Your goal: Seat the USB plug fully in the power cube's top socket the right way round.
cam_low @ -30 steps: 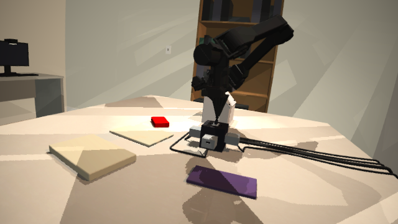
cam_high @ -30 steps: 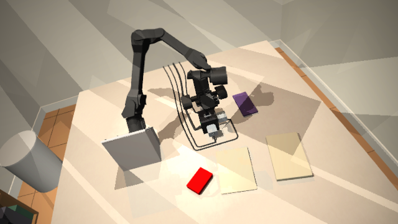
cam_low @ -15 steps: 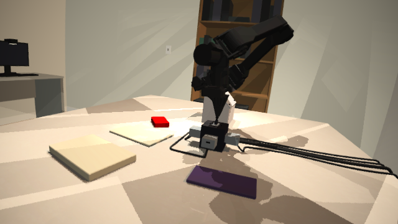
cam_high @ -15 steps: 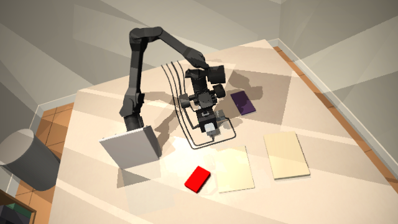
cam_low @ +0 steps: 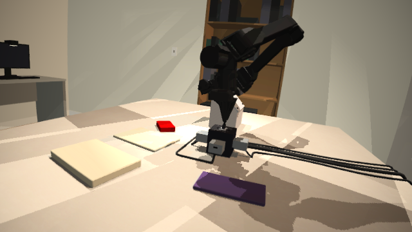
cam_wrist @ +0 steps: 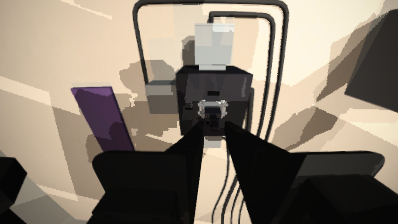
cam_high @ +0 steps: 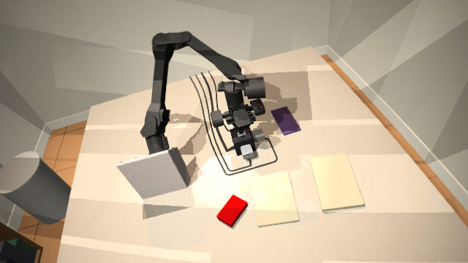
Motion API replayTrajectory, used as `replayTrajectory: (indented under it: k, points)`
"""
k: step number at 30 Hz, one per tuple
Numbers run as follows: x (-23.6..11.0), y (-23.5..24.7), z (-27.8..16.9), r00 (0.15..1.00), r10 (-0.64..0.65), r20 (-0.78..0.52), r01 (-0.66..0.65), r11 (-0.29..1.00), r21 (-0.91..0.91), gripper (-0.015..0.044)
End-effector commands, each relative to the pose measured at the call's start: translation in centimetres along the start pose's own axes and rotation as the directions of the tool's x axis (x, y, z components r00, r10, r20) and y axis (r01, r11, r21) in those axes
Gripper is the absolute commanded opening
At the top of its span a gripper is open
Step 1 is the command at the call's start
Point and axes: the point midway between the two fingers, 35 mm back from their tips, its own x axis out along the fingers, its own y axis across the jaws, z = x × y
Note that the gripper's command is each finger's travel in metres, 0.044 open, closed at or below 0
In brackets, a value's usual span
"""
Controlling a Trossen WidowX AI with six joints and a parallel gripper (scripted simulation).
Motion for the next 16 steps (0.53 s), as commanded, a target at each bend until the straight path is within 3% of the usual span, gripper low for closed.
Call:
replayTrajectory:
  k: [1,16]
  points:
    - [0.0,0.0,0.0,1.000,0.001,0.000,-0.001,1.000,0.001,0.0095]
    - [-1.1,0.0,-0.1,1.000,0.000,0.000,0.000,1.000,0.000,0.0095]
